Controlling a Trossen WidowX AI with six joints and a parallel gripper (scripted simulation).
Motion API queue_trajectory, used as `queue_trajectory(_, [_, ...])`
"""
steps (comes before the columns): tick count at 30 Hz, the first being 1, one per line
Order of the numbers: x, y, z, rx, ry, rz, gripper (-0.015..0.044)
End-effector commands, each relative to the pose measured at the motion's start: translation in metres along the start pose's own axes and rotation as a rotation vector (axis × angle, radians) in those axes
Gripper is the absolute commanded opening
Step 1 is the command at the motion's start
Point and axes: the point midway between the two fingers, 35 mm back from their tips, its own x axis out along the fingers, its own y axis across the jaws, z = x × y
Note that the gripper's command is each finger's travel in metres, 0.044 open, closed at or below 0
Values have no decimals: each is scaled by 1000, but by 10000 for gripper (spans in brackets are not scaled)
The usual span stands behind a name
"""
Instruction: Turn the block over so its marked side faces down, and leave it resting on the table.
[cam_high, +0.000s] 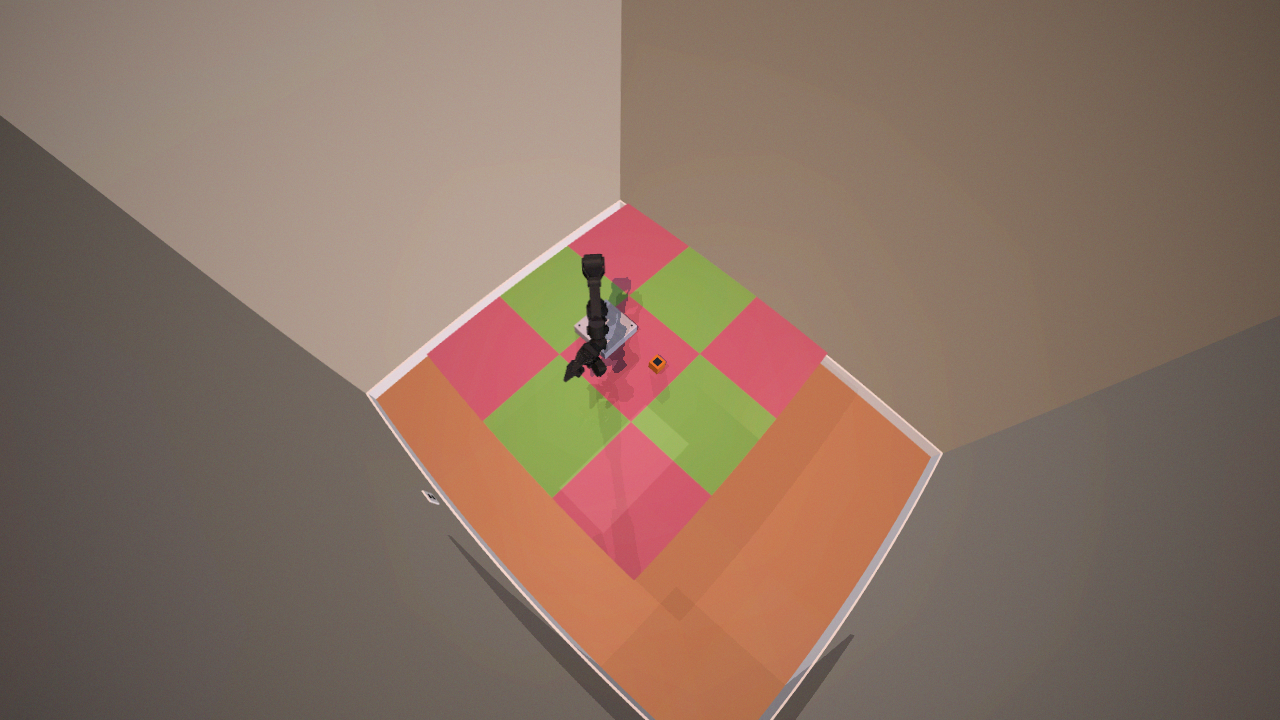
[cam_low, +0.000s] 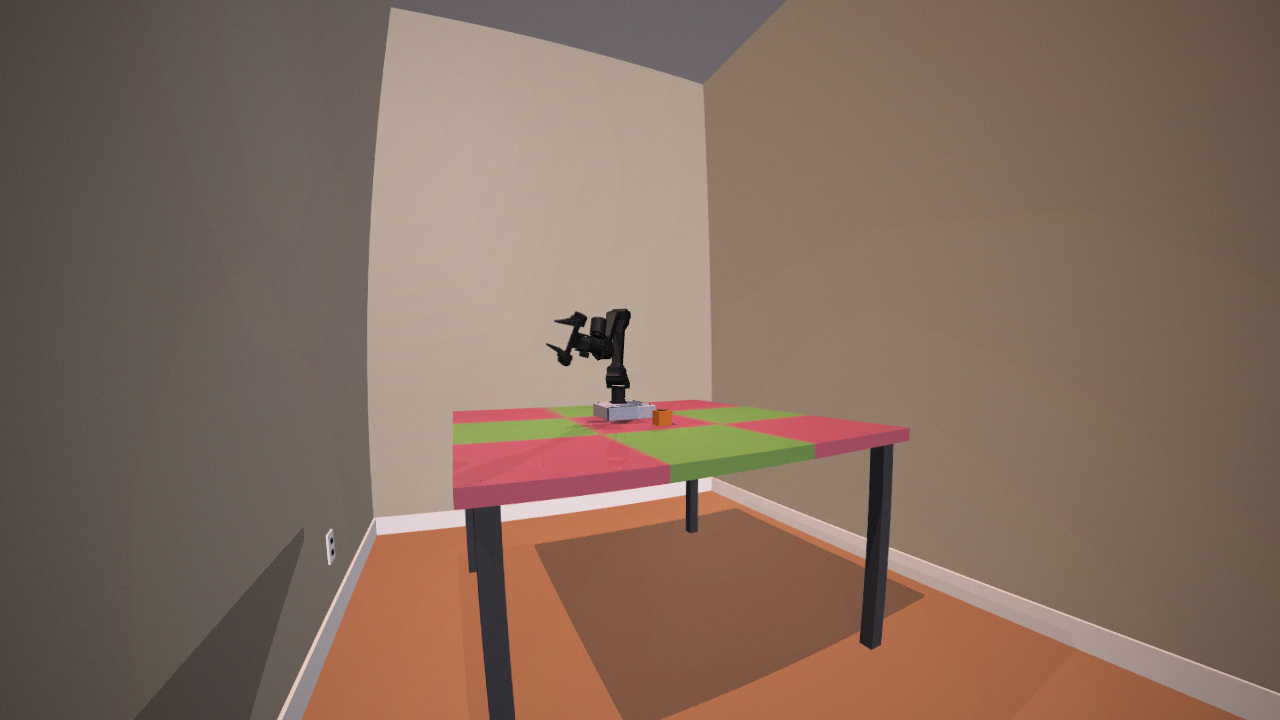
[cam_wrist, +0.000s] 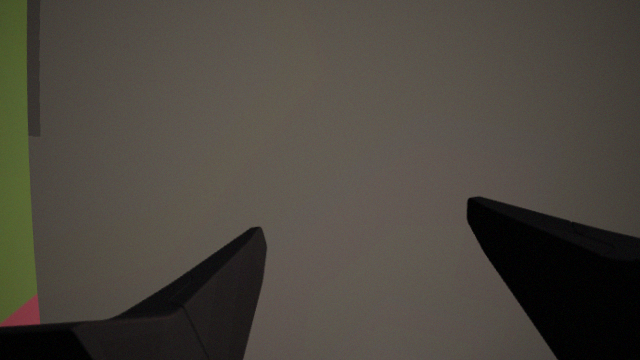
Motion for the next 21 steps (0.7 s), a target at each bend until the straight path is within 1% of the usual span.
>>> queue_trajectory(1, [0, 0, 3, 6, -10, 4, 426])
queue_trajectory(2, [1, 1, 12, 25, -41, 16, 440])
queue_trajectory(6, [-5, 5, 77, 167, -263, 139, 440])
queue_trajectory(9, [-20, 9, 125, 269, -416, 269, 440])
queue_trajectory(12, [-45, 14, 167, 368, -544, 436, 440])
queue_trajectory(17, [-84, 21, 208, 466, -648, 673, 440])
queue_trajectory(21, [-121, 25, 231, 520, -688, 882, 440])
